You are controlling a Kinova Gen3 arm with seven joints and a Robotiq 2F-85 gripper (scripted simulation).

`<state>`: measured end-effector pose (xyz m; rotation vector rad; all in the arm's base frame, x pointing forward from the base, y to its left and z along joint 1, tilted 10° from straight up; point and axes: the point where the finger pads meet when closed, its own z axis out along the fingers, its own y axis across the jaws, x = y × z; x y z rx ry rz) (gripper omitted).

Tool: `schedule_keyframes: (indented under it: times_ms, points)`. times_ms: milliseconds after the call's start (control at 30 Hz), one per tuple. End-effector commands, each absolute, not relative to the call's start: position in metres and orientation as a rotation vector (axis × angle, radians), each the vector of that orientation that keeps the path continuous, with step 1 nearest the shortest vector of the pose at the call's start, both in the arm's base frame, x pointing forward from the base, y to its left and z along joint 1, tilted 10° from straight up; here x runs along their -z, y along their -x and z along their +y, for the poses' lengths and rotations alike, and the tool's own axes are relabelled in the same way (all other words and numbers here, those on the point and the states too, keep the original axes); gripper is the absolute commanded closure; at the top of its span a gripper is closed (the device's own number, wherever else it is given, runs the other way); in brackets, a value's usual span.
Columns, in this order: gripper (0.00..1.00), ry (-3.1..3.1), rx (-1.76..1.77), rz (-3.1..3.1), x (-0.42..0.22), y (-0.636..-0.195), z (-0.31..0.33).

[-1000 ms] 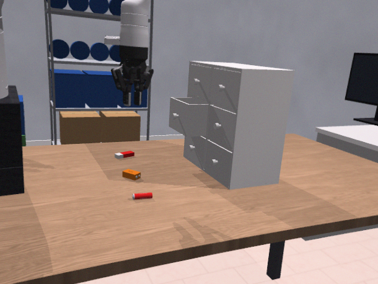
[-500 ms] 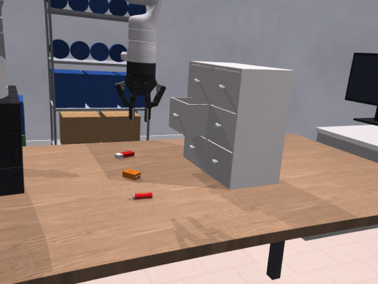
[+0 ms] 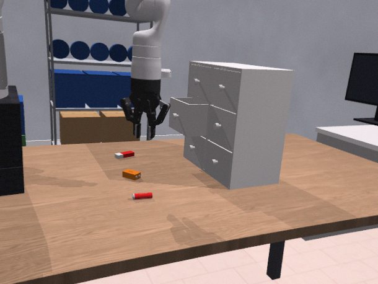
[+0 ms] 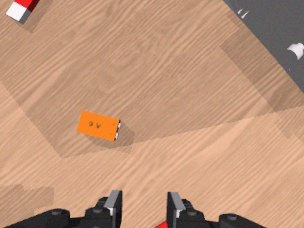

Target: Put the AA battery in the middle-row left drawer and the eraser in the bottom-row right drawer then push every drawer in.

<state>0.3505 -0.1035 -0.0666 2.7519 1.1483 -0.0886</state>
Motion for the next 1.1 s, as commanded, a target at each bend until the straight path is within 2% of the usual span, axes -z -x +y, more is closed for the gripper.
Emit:
schedule_keyframes:
  times_ms: [0,667,1067]
  points:
    - [0.67,-2.803,0.082,1.013,0.073,-0.346,-0.115]
    - [0.67,-2.959,0.009,0.169,0.102,-0.333,-0.163]
    - [0.67,-2.96,-0.014,-0.092,0.111,-0.327,-0.177]
